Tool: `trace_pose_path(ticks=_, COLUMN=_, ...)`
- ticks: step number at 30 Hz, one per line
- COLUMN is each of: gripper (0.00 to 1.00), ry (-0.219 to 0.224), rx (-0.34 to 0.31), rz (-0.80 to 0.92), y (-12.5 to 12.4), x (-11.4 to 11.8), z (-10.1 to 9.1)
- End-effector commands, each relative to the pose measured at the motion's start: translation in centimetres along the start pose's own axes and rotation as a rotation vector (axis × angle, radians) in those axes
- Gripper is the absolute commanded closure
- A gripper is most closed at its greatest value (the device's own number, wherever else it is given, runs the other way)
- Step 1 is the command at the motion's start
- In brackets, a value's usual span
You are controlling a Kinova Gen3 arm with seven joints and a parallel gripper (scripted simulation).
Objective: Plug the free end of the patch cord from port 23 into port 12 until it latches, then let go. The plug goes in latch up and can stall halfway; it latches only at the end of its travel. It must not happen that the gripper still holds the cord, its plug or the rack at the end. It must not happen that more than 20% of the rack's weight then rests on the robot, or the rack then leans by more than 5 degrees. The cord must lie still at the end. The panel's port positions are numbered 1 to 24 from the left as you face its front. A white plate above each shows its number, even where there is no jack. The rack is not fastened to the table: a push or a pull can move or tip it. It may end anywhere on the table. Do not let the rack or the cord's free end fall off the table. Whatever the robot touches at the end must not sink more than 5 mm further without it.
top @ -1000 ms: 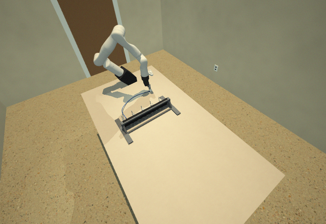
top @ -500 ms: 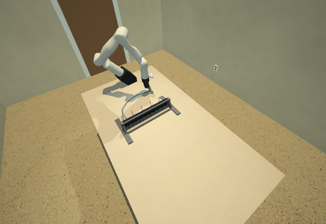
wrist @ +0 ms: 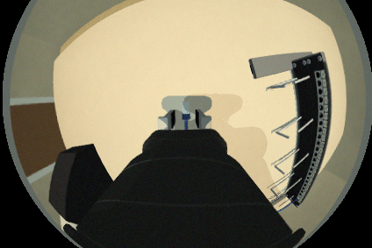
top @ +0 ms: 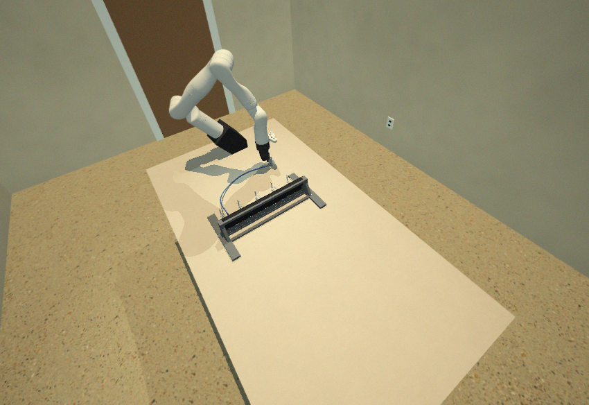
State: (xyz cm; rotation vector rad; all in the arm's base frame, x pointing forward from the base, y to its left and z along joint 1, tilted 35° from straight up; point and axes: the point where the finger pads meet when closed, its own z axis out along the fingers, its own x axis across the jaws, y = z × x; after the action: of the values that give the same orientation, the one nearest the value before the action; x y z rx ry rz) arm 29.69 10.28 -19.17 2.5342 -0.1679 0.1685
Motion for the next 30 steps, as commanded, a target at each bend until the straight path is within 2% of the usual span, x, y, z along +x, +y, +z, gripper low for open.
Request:
trace_pose_path(ticks=1, gripper=0.27, ry=0.004, rx=0.004, rz=0.003, y=-0.15, x=0.1, z=0.08)
trace_pose_path(ticks=30, gripper=0.27, ry=0.009, rx=0.01, rz=-0.002, y=-0.47, x=0.34, z=-0.03)
